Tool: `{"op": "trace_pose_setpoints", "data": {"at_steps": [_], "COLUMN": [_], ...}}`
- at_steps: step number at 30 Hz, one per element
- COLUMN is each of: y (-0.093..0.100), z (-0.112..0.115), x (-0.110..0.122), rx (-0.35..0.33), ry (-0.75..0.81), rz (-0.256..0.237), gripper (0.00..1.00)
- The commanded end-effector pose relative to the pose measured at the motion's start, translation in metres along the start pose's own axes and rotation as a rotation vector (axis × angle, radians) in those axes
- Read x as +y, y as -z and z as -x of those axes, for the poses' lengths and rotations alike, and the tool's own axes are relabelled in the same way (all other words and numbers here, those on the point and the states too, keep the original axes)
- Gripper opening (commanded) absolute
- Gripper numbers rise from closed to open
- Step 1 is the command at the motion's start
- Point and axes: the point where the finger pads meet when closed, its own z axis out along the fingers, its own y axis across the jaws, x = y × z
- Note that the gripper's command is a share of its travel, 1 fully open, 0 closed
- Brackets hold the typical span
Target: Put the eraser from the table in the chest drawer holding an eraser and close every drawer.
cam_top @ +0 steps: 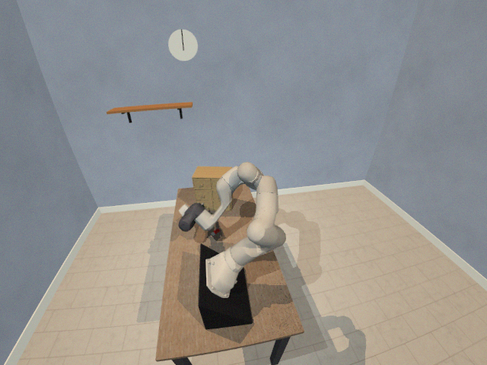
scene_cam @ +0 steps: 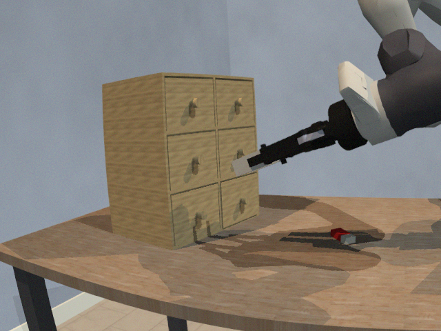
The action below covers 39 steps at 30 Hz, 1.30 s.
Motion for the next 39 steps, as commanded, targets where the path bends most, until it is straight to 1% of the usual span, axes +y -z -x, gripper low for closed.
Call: {"op": "trace_pose_setpoints", "data": {"at_steps": [1, 5, 10, 12, 27, 29, 35, 39], "y": [-0.001, -0.002, -0.013, -0.013, -0.079, -0.079, -0.093, -0.096], "z": [-0.001, 0.0, 0.008, 0.008, 0.057, 0.057, 0.068, 0.07], "x": [0.0, 0.0, 0.0, 0.0, -0.001, -0.001, -0.001, -0.001], "rx": [0.005, 0.005, 0.005, 0.005, 0.005, 0.005, 0.005, 0.005], "ry": [-0.011, -0.011, -0.011, -0.011, -0.011, -0.011, -0.011, -0.011], "rz": [0.001, 0.001, 0.001, 0.001, 0.001, 0.001, 0.001, 0.001], "gripper": [0.2, 0.2, 0.2, 0.2, 0.2, 0.2, 0.2, 0.2]}}
